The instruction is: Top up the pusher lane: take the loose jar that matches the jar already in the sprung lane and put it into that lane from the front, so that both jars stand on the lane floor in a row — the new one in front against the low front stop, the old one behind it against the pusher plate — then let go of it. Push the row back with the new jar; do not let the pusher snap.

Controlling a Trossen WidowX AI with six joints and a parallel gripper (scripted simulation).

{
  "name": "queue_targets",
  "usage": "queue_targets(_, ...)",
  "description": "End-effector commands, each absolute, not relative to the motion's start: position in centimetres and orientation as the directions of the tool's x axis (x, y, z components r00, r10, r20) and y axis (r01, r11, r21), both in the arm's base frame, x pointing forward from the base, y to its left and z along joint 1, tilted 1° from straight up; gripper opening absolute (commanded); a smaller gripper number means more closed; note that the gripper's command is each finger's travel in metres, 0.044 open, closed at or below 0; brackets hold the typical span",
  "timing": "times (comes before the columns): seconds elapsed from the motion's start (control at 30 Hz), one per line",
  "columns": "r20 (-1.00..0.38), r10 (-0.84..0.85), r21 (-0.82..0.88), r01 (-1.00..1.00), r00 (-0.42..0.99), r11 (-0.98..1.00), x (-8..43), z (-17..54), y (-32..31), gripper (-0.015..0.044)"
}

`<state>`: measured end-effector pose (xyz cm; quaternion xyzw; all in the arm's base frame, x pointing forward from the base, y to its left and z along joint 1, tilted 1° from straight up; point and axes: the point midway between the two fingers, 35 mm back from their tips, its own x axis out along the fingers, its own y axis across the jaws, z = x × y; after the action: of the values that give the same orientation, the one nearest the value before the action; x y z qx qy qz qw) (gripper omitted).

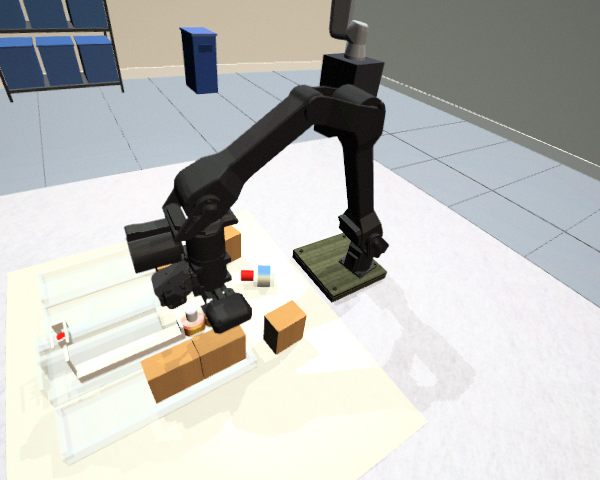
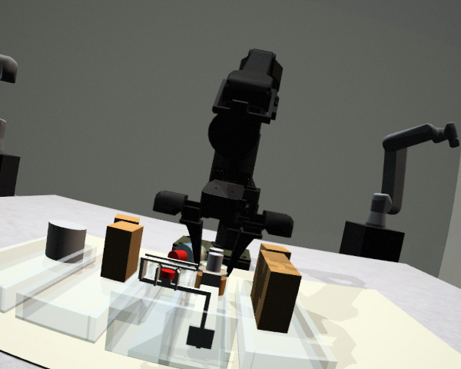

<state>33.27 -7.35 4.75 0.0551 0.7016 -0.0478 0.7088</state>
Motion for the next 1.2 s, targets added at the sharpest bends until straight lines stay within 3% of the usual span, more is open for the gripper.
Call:
queue_targets(0.0, -1.0, 0.011, 0.013, 0.149, 0.018, 0.989, 33.2, 4.8, -7.3, 0.0)
queue_targets(0.3, -1.0, 0.011, 0.013, 0.149, 0.018, 0.989, 33.2, 4.8, -7.3, 0.0)
queue_targets(0.67, -1.0, 0.011, 0.013, 0.149, 0.018, 0.989, 33.2, 4.8, -7.4, 0.0285)
queue_targets(1.17, -1.0, 0.011, 0.013, 0.149, 0.018, 0.989, 33.1, 6.8, -7.4, 0.0285)
